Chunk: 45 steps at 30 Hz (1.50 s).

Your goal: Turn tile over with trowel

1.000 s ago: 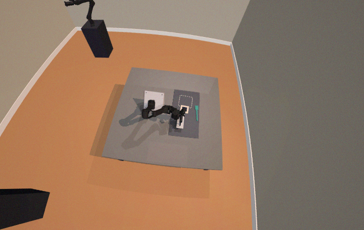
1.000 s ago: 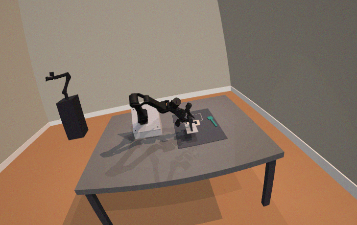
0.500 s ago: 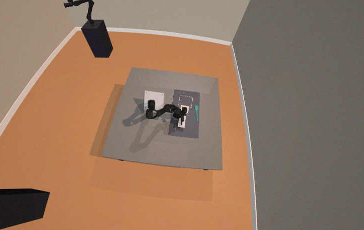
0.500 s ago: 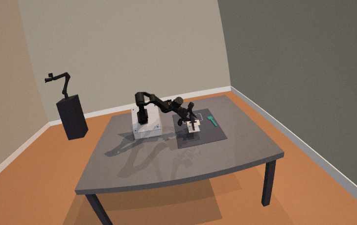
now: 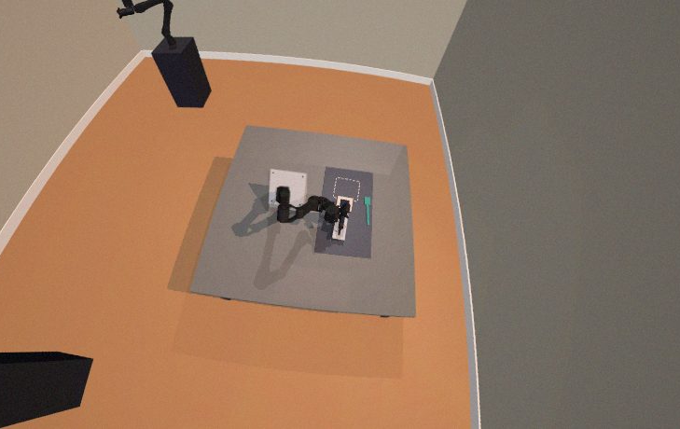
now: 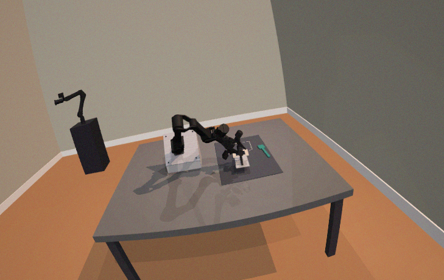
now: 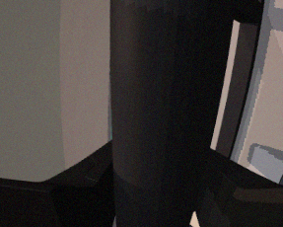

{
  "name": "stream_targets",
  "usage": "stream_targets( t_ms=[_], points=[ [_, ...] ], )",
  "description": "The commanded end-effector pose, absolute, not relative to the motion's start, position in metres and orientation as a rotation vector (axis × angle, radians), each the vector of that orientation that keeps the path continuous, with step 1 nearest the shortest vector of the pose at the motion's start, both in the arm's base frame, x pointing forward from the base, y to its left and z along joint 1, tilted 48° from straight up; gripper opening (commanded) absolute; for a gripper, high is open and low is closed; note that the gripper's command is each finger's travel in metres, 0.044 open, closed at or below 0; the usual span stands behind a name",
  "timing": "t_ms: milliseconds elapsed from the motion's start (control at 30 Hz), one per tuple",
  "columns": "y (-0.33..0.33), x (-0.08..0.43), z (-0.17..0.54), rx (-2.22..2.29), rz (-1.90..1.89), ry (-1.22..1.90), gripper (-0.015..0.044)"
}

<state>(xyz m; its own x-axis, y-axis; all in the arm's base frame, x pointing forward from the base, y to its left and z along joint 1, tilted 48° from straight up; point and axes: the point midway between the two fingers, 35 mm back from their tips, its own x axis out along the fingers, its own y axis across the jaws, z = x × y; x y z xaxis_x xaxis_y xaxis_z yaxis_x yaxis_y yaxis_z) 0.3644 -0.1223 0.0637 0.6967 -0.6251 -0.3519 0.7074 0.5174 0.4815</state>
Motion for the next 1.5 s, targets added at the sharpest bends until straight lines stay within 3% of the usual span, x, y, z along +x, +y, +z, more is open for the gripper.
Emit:
stream_targets(
  t_ms=[0,1467],
  points=[
    [-0.125,0.366,0.061,0.64,-0.786,0.141,0.0],
    [-0.103,0.371,0.016,0.64,-0.785,0.14,0.0]
  ],
)
